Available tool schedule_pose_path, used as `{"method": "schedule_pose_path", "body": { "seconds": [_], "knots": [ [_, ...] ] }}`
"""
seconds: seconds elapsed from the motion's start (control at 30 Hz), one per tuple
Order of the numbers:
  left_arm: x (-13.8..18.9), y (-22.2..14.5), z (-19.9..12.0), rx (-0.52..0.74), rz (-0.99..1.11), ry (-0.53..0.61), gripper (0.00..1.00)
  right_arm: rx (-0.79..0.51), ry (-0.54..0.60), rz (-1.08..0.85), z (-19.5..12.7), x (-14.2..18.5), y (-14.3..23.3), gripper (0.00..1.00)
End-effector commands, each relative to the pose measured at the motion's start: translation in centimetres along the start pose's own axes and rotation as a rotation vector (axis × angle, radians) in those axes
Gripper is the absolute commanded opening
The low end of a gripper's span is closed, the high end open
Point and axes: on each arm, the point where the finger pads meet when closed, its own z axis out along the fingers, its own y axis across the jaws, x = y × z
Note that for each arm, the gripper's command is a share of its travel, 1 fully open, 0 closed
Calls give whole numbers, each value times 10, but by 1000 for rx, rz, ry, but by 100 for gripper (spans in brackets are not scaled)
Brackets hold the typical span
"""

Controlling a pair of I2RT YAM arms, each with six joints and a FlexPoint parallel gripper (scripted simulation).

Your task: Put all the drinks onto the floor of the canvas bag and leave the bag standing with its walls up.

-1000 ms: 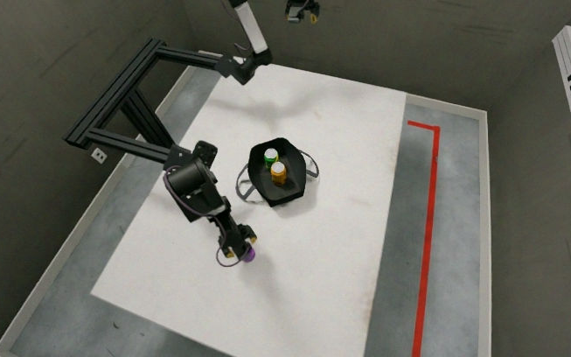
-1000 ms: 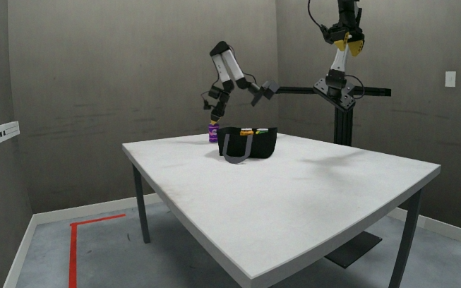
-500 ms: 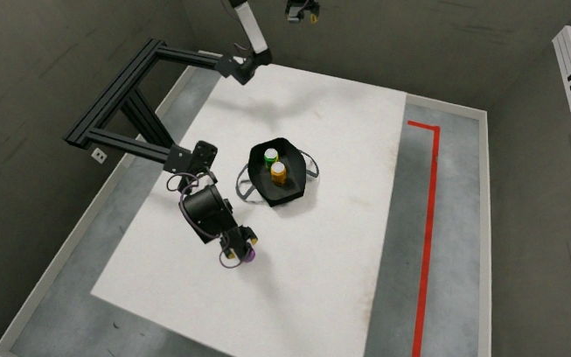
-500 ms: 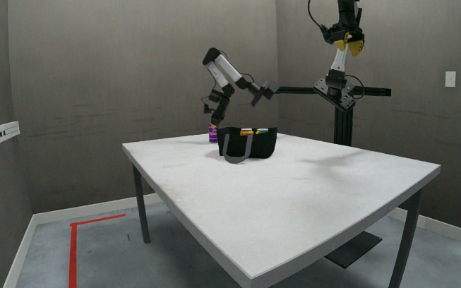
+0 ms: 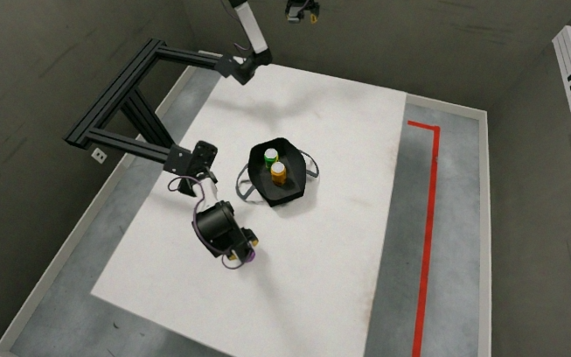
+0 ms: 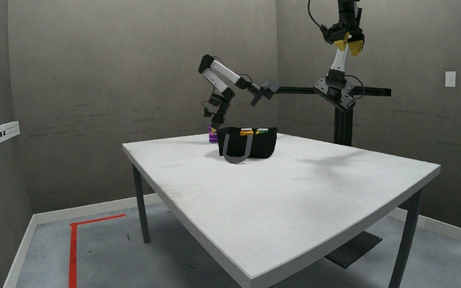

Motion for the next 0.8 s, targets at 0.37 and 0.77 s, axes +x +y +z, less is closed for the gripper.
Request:
{"method": "schedule_pose_path", "body": {
  "seconds": [0.37, 0.77],
  "knots": [
    [2, 1, -12, -31, -7, 14, 86, -6, -36, -6, -2, -11, 1, 74],
    [2, 1, -12, -31, -7, 14, 86, -6, -37, -6, -2, -11, 1, 67]
  ]
}}
